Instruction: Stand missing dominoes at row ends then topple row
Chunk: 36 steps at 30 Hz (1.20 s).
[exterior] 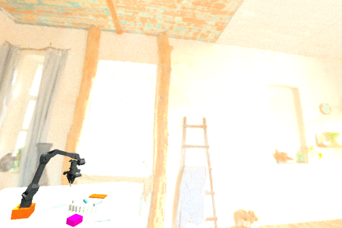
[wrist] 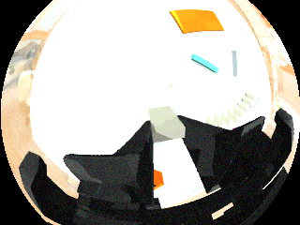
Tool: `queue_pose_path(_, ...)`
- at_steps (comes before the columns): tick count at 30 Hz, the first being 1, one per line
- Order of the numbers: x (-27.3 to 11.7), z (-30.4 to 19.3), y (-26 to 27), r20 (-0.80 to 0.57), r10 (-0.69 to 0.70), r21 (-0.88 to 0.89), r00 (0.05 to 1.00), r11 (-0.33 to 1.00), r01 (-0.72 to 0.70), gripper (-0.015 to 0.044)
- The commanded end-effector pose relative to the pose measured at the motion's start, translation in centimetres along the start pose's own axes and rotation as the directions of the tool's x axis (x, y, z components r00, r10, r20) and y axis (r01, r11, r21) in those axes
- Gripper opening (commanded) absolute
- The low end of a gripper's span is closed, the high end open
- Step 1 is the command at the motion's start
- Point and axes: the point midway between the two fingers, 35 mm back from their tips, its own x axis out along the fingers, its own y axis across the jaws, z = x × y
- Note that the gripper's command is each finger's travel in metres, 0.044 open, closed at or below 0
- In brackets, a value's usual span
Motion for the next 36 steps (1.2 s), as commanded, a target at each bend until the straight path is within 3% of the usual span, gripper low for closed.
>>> queue_pose_path(1, -0.7, -2.7, -4.5, 0.024, -0.003, 0.411, 1.0, 0.911, -0.007, 0.0107)
queue_pose_path(3, -0.7, -4.5, -6.7, 0.022, -0.008, 0.634, 1.0, 0.773, -0.008, 0.0107)
queue_pose_path(6, -0.6, -7.5, -9.7, 0.011, -0.015, 0.885, 1.0, 0.465, -0.002, 0.0107)
queue_pose_path(8, -0.5, -9.7, -11.4, 0.003, -0.019, 0.976, 1.0, 0.216, 0.002, 0.0107)
queue_pose_path(10, -0.5, -11.0, -12.3, -0.002, -0.021, 0.998, 1.0, 0.056, 0.003, 0.0107)
queue_pose_path(19, -0.1, -11.2, -12.5, -0.003, -0.021, 0.999, 1.0, 0.035, 0.004, 0.0107)
queue_pose_path(36, 9.1, -10.8, -13.0, -0.003, -0.022, 0.999, 1.0, 0.035, 0.004, 0.0107)
